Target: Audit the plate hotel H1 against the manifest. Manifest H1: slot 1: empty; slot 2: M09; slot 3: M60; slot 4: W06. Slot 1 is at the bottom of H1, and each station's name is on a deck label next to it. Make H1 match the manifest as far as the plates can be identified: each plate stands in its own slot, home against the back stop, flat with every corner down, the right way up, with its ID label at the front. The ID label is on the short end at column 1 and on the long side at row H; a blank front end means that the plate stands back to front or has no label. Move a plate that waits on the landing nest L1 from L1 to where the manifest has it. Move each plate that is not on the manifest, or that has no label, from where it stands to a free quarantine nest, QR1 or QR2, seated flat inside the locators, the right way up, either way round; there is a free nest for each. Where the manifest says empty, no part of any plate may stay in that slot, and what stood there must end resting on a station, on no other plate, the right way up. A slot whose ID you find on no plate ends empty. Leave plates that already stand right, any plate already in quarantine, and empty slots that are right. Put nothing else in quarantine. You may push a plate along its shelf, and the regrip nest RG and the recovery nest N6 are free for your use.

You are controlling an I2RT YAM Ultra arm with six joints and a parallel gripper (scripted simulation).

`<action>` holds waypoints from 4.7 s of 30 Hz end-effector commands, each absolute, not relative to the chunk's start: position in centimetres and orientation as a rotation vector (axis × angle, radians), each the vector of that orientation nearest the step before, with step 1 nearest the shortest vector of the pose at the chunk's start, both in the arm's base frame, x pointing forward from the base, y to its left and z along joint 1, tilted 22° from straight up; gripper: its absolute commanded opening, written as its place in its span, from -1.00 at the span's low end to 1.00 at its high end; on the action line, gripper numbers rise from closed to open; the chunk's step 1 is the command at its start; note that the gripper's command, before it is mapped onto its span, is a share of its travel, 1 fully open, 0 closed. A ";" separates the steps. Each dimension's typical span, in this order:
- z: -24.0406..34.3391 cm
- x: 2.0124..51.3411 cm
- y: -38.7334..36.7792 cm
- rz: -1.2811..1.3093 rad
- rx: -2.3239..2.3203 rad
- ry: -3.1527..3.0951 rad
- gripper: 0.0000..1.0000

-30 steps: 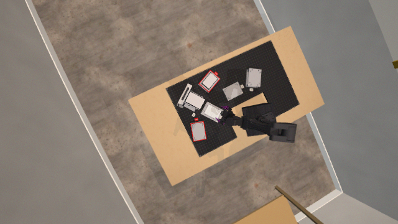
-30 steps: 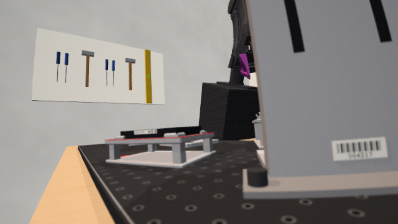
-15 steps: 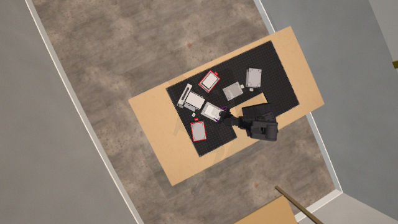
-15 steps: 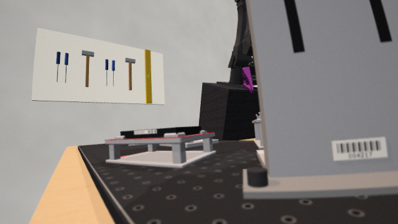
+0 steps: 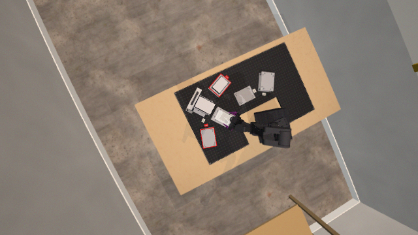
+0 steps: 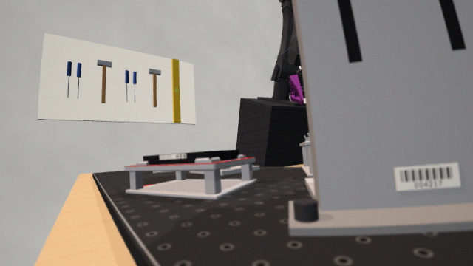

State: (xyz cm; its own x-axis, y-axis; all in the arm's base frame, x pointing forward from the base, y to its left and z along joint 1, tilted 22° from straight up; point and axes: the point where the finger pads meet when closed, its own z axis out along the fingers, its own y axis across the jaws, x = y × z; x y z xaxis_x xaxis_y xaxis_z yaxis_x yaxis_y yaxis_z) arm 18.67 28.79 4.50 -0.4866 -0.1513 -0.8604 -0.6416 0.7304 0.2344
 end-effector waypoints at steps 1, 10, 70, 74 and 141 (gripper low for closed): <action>4.8 18.8 28.8 0.684 -0.592 2.016 1.00; 4.8 18.8 28.8 0.684 -0.592 2.016 1.00; -1.1 16.5 28.6 0.683 -0.593 2.019 1.00; -1.3 16.5 28.7 0.683 -0.593 2.019 1.00; -4.8 16.0 28.9 0.649 -0.613 2.049 0.72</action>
